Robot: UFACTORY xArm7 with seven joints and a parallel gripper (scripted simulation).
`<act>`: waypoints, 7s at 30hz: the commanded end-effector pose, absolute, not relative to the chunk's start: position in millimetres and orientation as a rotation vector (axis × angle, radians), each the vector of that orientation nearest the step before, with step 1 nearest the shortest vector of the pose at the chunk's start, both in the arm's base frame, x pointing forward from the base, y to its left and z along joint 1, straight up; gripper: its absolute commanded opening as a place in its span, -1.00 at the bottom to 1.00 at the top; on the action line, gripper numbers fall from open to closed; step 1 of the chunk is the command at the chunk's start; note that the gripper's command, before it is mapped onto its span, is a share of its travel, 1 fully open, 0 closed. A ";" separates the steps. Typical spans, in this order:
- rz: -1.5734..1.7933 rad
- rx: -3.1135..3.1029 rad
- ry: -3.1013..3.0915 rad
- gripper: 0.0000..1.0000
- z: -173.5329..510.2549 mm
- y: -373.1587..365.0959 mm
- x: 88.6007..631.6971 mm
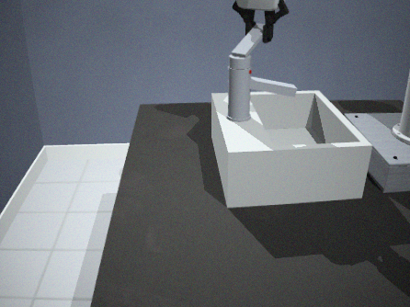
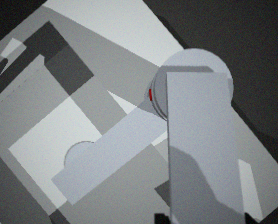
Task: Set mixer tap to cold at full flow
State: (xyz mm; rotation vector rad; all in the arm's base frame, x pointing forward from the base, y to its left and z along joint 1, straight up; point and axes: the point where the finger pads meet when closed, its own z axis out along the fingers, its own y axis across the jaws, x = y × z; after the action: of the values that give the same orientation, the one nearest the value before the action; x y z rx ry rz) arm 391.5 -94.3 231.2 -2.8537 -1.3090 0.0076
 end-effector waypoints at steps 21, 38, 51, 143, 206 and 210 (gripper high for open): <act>0.000 -2.855 -1.311 -1.00 234.7 -93.0 393.8; 0.000 -2.855 -1.311 0.47 234.7 -93.0 393.8; 0.000 -2.855 -1.311 0.47 234.7 -93.0 393.8; 0.000 -2.855 -1.311 -1.00 304.7 -93.0 393.8; 0.000 -2.855 -1.311 -1.00 304.7 -93.0 393.8; 0.000 -2.855 -1.311 -1.00 304.7 -93.0 393.8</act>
State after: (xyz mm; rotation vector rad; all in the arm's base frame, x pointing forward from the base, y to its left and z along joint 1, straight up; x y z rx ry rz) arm 393.0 -93.1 303.3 -2.8537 -1.3104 0.0052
